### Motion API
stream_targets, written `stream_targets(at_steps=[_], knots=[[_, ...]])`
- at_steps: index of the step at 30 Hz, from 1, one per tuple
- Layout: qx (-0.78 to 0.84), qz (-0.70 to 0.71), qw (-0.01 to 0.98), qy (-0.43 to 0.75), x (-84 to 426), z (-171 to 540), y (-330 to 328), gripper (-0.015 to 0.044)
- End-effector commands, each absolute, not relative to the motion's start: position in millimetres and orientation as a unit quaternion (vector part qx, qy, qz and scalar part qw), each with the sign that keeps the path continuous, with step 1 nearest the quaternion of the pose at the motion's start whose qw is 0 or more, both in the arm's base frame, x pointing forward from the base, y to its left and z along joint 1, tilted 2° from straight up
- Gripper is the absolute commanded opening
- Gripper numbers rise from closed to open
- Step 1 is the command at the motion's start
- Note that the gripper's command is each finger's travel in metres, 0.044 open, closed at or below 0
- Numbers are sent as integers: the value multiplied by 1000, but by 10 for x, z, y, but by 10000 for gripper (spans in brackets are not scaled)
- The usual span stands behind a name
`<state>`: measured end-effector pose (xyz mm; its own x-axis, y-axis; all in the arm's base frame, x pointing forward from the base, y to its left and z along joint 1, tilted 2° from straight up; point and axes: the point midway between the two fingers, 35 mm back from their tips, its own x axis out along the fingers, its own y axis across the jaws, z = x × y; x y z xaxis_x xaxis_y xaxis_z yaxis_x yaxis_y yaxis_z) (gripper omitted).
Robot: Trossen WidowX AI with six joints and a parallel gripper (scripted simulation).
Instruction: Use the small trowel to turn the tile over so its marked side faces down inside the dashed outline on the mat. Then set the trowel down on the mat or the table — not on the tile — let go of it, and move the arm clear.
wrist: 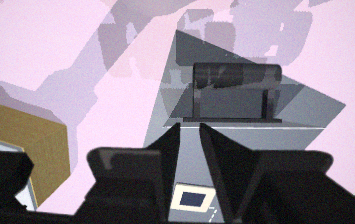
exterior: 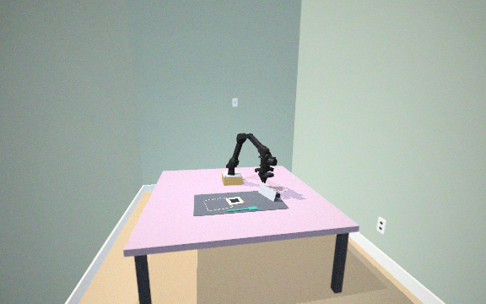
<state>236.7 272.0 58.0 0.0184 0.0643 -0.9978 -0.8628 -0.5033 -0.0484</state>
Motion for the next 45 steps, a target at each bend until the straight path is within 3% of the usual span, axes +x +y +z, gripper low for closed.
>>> stream_targets(at_steps=[1, 45], knots=[[-609, 617, 370, 333, 2382, 494, 2674, 100], [-609, 617, 370, 333, 2403, 432, 2640, 100]])
